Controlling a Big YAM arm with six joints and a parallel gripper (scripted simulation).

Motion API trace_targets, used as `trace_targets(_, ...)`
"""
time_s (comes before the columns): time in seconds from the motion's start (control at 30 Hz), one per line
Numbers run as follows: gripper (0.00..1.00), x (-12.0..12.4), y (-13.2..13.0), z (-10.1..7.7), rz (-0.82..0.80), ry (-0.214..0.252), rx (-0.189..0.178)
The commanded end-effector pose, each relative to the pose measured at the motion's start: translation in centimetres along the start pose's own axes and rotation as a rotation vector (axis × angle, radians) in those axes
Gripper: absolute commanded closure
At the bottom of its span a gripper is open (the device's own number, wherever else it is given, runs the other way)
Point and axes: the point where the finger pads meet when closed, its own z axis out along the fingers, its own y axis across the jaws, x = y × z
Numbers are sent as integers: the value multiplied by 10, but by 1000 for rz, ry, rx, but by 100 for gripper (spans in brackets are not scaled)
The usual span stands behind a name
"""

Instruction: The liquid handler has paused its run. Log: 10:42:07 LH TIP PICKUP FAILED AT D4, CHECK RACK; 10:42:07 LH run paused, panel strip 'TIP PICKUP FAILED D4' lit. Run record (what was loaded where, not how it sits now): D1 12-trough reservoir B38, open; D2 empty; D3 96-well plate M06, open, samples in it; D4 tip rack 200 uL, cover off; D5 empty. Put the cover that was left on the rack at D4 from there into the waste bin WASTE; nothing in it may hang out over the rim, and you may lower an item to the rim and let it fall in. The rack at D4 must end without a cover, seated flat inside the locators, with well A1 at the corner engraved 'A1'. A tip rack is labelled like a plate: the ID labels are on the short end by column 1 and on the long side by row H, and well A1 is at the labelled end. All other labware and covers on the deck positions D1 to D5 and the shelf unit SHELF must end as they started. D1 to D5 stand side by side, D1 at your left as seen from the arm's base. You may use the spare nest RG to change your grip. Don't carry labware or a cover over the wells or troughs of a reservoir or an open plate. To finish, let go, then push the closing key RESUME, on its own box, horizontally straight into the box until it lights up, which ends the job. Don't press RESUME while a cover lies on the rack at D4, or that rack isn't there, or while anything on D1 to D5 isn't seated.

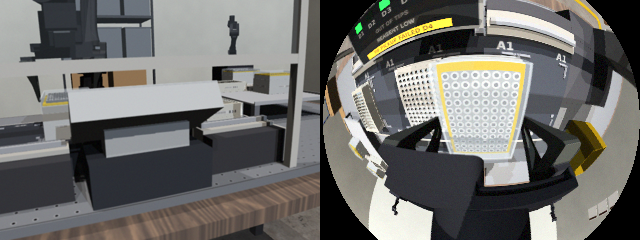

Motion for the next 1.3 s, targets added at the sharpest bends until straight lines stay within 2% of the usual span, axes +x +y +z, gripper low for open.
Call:
trace_targets(0.0, 0, -7, 4, 7, -4, -12, 3)
trace_targets(0.13, 0, -7, 4, 12, -5, -12, 3)
trace_targets(0.17, 0, -10, 4, 8, -6, -22, 6)
trace_targets(0.2, 0, -16, -2, -5, -3, -47, 11)
trace_targets(0.53, 0, -16, -2, -5, -3, -47, 11)
trace_targets(0.57, 100, -16, -2, -5, -3, -47, 11)
trace_targets(1.27, 100, -16, -2, -5, -3, -47, 11)
